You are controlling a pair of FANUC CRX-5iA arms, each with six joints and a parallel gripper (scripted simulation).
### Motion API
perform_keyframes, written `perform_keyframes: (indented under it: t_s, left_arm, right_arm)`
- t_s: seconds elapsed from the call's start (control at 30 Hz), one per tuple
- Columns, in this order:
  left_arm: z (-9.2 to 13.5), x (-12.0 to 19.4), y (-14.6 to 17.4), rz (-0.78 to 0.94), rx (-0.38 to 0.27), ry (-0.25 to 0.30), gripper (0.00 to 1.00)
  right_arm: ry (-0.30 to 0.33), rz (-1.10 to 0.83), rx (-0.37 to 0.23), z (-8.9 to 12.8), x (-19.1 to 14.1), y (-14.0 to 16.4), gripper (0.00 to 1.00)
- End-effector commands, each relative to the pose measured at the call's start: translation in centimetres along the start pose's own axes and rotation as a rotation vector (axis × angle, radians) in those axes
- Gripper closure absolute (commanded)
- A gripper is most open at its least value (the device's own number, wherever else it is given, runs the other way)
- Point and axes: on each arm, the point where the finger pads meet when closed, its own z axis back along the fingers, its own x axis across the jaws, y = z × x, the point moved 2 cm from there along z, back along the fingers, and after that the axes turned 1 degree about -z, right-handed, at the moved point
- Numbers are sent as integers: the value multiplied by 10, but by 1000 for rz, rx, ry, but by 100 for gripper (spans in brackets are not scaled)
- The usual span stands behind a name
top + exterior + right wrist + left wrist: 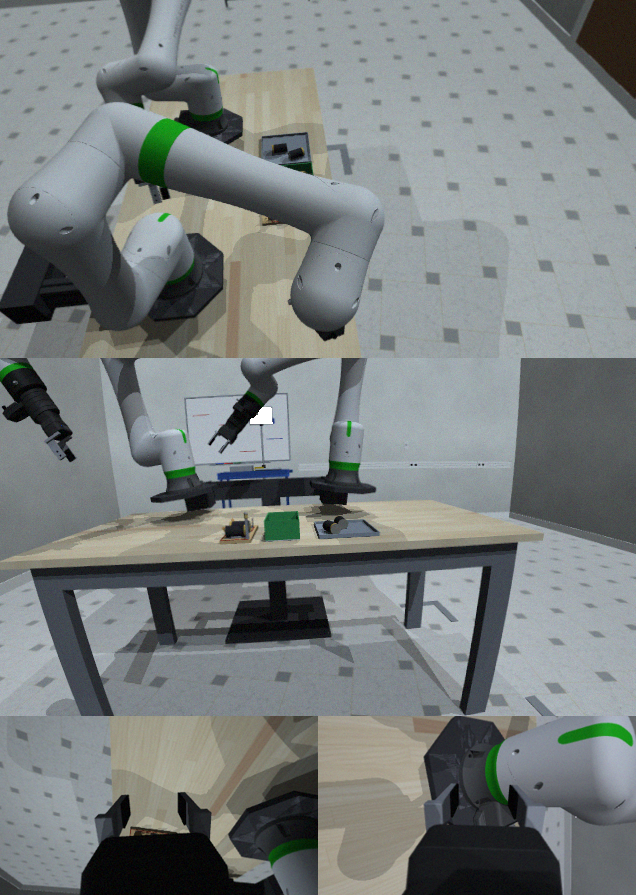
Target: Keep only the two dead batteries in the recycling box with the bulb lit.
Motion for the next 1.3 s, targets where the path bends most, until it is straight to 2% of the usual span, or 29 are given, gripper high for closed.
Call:
perform_keyframes:
  t_s: [0.0, 0.73, 0.97, 1.1, 1.27]
  left_arm:
    - [4, 10, 2, 9, -2, -18, 0]
    - [3, 8, 6, 41, 1, -13, 0]
    - [-6, -4, 22, 267, 19, 25, 0]
    - [-8, -7, 26, 317, 26, 33, 0]
    - [-14, -16, 41, 496, 49, 59, 0]
  right_arm:
    - [0, 10, 12, 7, -1, -2, 0]
    - [1, 2, 13, 7, 0, -1, 0]
    - [7, -59, 24, 13, 6, 5, 0]
    - [11, -93, 29, 16, 9, 9, 0]
    - [25, -212, 48, 27, 21, 21, 0]
